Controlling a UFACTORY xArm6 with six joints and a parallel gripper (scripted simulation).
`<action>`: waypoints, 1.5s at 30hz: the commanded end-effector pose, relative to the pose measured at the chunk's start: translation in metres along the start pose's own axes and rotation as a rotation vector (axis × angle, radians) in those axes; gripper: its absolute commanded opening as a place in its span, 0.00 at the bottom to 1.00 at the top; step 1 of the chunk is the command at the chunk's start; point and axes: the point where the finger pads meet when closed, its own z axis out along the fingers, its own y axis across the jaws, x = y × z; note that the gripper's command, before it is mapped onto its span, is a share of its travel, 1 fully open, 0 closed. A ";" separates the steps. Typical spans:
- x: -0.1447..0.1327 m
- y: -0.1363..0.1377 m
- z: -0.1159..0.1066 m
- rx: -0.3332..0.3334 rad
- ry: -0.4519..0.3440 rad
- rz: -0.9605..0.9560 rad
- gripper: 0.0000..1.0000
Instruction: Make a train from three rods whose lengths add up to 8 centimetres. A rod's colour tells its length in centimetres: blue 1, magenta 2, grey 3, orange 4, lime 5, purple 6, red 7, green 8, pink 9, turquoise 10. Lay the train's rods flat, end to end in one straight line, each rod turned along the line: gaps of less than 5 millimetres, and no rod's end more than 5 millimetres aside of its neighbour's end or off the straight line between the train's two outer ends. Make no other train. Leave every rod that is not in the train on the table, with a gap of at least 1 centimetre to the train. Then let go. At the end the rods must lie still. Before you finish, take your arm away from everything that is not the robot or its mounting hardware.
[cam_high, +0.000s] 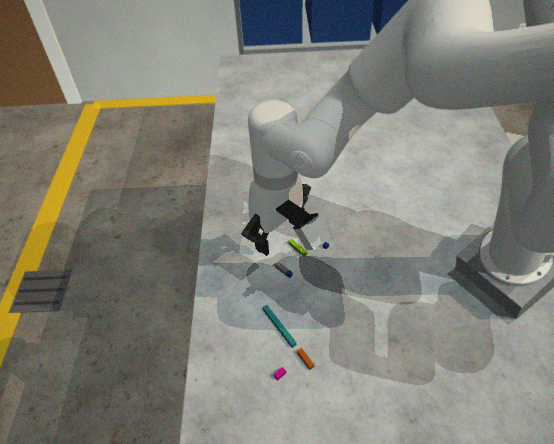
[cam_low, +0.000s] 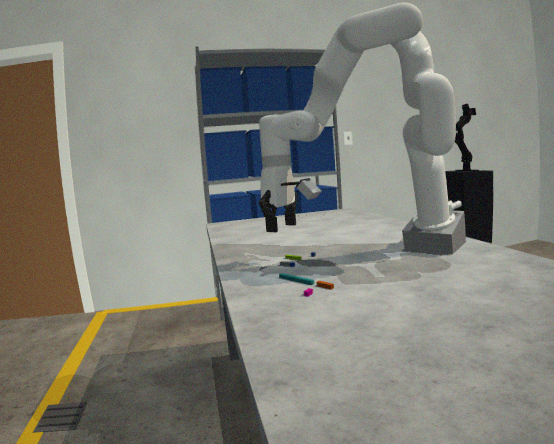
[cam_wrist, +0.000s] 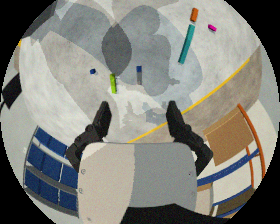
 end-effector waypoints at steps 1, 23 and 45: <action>-0.001 0.001 -0.001 -0.002 -0.004 0.000 1.00; 0.063 0.055 0.012 0.013 -0.004 0.088 1.00; 0.177 0.115 0.024 -0.004 -0.003 0.215 0.24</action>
